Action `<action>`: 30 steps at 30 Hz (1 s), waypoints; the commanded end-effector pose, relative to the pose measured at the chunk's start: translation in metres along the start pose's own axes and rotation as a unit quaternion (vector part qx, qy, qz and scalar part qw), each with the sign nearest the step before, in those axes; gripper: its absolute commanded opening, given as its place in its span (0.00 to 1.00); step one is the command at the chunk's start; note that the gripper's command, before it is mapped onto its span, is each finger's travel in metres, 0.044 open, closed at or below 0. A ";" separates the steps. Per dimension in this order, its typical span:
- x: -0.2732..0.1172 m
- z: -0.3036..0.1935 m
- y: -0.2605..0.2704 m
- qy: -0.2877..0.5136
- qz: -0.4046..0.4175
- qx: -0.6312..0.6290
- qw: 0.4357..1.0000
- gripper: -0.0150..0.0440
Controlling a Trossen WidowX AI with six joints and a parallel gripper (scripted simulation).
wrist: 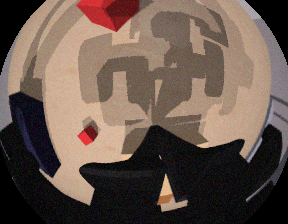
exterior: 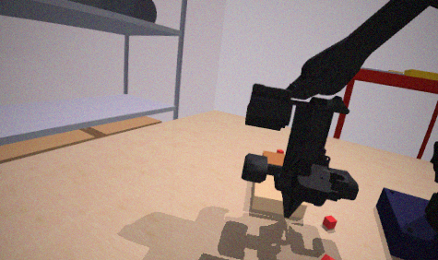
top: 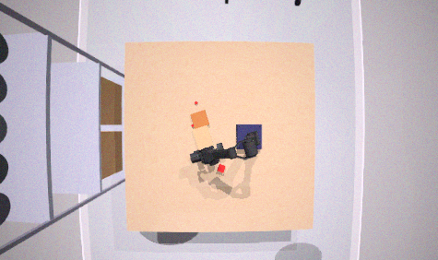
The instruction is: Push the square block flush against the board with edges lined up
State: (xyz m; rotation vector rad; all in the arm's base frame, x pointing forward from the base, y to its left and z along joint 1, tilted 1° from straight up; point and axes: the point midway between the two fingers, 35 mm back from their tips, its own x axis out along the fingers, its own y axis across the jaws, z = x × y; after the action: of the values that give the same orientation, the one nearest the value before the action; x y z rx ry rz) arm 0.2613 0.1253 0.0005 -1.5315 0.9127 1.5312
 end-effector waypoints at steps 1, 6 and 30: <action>0.001 0.002 0.000 0.005 0.002 0.001 1.000 0.25; 0.001 0.010 -0.001 0.005 0.002 0.001 1.000 0.25; -0.002 0.044 -0.001 0.001 0.001 -0.001 1.000 0.25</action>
State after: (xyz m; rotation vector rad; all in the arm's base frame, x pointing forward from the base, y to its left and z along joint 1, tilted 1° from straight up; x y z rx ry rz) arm 0.2414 0.1654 0.0001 -1.5337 0.9156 1.5346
